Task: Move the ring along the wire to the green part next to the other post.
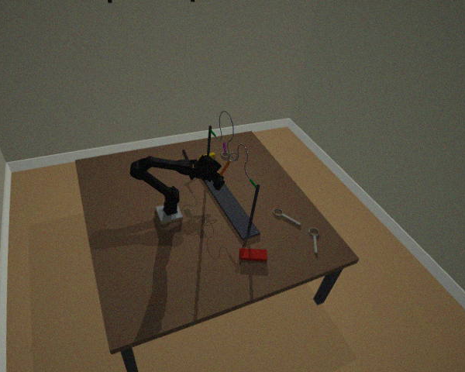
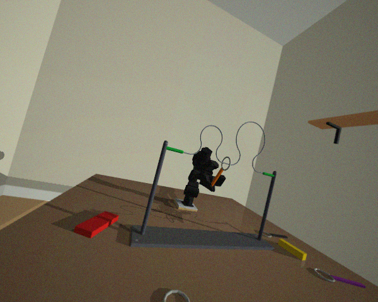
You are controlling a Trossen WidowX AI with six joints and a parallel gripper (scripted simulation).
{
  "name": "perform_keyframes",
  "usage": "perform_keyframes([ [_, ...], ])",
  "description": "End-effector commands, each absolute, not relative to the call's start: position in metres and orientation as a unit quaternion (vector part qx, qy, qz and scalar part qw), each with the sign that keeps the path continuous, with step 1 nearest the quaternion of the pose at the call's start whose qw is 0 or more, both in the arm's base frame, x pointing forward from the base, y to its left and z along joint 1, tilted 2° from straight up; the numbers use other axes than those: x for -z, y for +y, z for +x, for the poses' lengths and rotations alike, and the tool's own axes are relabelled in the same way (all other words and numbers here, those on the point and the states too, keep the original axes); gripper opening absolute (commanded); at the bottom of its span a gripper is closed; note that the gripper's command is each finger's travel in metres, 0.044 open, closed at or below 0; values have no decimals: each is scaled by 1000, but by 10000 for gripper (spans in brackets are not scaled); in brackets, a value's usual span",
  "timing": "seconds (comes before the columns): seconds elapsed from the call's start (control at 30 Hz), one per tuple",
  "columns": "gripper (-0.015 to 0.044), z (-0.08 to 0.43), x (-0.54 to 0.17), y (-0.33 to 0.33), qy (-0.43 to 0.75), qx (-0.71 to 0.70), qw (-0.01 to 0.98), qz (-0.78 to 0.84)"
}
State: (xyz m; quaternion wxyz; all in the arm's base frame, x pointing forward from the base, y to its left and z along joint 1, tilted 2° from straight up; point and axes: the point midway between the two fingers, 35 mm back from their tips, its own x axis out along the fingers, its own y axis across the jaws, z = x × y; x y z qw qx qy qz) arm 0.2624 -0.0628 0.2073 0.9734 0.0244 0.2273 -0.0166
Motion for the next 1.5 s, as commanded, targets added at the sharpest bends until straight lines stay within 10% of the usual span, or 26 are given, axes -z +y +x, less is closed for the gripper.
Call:
perform_keyframes([
  [0.0, -150, 262, -208, -58, 226, 16, 974, 31],
  [1.47, -150, 272, -238, 49, 183, -77, 926, 321],
])
